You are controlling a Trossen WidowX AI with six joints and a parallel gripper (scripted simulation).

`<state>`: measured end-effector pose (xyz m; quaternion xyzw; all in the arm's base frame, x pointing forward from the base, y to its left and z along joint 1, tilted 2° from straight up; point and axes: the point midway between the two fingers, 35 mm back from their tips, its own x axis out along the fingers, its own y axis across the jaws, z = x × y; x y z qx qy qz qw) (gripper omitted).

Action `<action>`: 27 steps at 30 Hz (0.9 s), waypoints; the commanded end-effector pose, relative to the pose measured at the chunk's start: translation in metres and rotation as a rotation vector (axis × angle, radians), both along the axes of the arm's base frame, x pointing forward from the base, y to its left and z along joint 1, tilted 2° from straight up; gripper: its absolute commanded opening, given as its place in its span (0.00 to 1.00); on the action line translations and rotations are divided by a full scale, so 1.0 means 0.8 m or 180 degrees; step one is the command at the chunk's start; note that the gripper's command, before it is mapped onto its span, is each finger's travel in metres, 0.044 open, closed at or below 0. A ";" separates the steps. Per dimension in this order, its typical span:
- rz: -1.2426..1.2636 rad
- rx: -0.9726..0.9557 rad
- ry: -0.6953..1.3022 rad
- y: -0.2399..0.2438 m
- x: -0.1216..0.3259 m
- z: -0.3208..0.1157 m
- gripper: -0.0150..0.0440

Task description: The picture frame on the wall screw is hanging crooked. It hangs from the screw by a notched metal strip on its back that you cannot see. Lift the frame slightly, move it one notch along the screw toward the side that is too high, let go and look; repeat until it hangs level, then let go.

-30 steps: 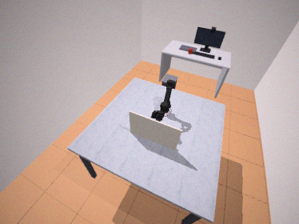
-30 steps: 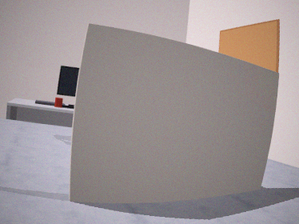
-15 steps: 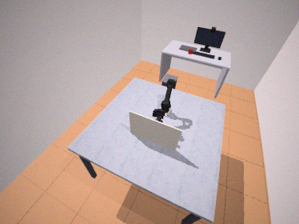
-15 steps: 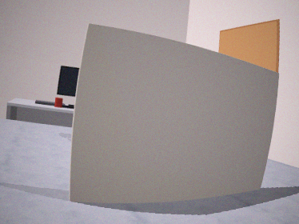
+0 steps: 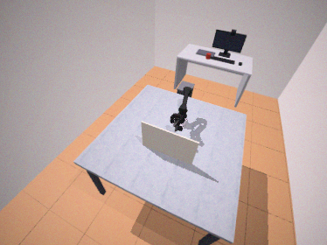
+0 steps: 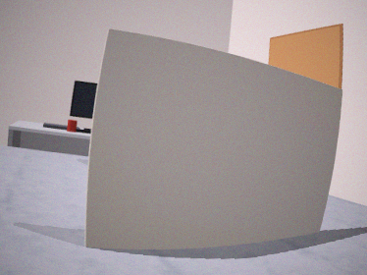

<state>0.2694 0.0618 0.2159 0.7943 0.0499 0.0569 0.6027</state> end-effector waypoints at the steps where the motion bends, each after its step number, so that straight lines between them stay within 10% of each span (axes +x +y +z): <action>1: -0.0009 0.0028 -0.0064 -0.005 -0.014 0.022 0.69; 27: -0.0057 0.0079 0.0016 -0.038 -0.111 0.043 0.69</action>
